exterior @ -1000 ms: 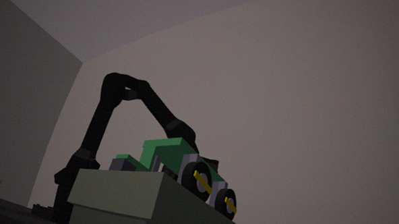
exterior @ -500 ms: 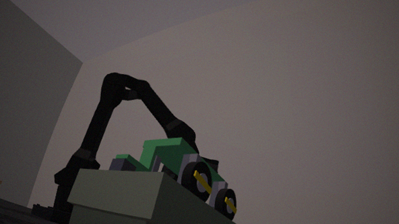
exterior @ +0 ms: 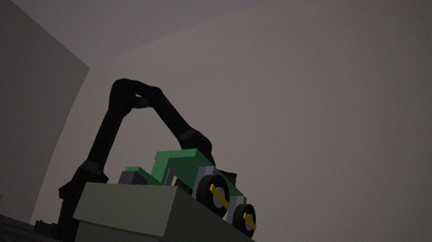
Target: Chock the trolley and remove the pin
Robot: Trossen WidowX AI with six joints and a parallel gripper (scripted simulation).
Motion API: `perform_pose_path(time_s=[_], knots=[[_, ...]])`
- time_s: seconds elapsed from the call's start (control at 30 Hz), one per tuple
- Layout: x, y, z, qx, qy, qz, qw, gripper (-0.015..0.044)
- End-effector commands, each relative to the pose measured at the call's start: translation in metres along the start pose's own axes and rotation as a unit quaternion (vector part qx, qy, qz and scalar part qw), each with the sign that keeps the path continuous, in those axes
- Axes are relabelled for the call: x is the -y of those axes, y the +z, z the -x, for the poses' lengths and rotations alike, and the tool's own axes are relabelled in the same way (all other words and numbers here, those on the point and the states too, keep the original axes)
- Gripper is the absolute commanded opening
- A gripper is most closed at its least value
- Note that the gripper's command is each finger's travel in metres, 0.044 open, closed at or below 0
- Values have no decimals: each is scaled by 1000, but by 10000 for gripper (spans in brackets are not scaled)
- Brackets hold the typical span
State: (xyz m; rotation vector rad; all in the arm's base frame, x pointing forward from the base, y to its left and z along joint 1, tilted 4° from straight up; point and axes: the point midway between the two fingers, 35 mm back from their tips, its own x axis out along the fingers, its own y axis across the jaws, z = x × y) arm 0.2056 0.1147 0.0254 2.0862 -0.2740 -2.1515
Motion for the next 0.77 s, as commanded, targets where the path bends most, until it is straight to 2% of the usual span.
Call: perform_pose_path(time_s=[0.0, 0.1, 0.23, 0.73], knots=[[-2, -1, 14, -4, -6, -2, 1000, 340], [-5, 1, 23, -4, -7, -2, 1000, 340], [-7, 1, 34, -4, -8, -2, 1000, 440], [-13, 0, 78, -4, -8, -2, 1000, 440]])
